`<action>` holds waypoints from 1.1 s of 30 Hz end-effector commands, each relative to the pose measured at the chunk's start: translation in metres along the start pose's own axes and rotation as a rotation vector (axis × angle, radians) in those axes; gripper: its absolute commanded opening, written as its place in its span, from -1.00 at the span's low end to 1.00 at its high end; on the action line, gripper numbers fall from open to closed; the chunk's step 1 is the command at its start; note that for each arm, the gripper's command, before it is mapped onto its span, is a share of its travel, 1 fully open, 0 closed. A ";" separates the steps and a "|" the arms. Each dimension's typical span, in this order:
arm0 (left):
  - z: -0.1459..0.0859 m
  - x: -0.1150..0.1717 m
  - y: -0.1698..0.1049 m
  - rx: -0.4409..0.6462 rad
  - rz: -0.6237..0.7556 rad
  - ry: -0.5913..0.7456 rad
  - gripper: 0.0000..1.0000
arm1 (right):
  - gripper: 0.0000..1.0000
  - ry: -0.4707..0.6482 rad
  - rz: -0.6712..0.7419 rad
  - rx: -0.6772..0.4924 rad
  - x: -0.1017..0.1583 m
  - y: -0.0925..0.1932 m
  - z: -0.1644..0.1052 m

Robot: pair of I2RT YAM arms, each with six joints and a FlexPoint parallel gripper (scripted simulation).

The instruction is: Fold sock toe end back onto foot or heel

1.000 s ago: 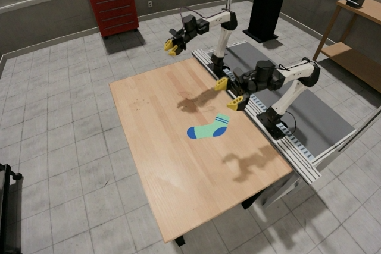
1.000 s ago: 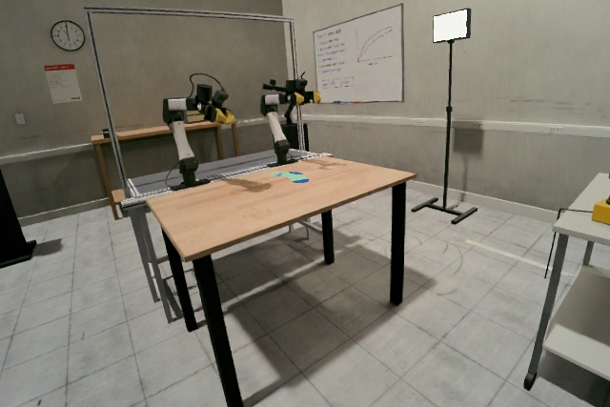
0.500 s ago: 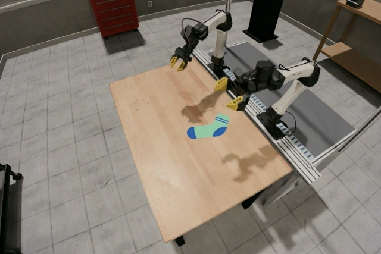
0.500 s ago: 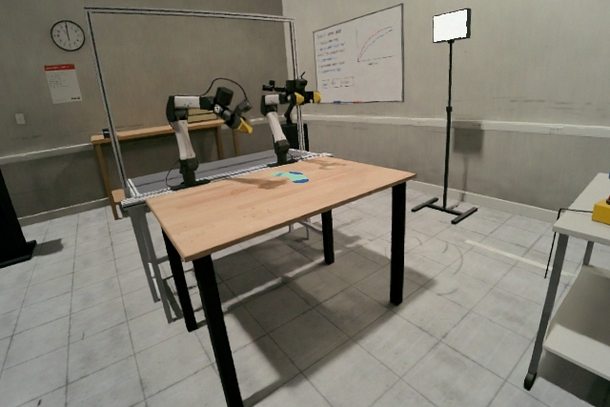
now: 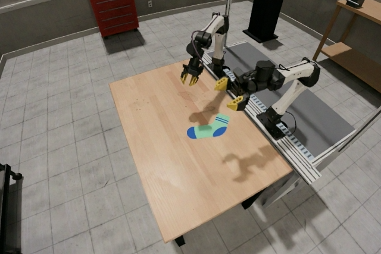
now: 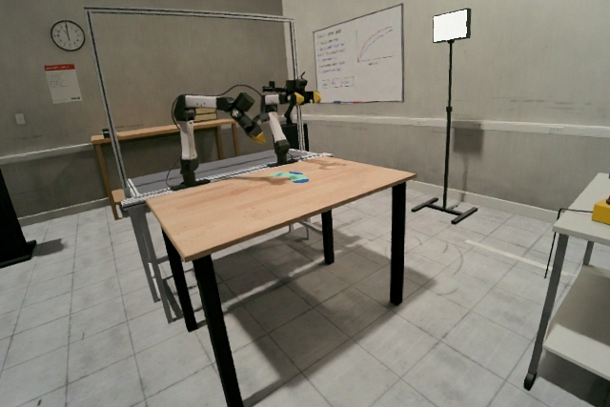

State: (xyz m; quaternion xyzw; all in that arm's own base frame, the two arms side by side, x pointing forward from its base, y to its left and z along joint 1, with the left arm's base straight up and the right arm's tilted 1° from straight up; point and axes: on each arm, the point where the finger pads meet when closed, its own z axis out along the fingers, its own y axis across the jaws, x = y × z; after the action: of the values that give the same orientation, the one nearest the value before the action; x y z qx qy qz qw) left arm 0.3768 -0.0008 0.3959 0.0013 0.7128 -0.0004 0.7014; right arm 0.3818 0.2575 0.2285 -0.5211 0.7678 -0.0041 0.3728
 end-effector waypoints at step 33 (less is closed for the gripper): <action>-0.002 -0.006 0.001 -0.002 -0.001 -0.016 1.00 | -0.32 0.284 -0.816 -0.554 -0.003 0.209 0.053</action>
State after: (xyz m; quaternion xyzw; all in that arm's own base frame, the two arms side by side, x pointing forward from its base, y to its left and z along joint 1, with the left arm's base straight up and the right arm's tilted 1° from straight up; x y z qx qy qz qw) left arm 0.3768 -0.0008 0.3959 0.0013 0.7128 -0.0004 0.7014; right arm 0.2463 0.3815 0.1160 -0.8370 0.5348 -0.0074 0.1154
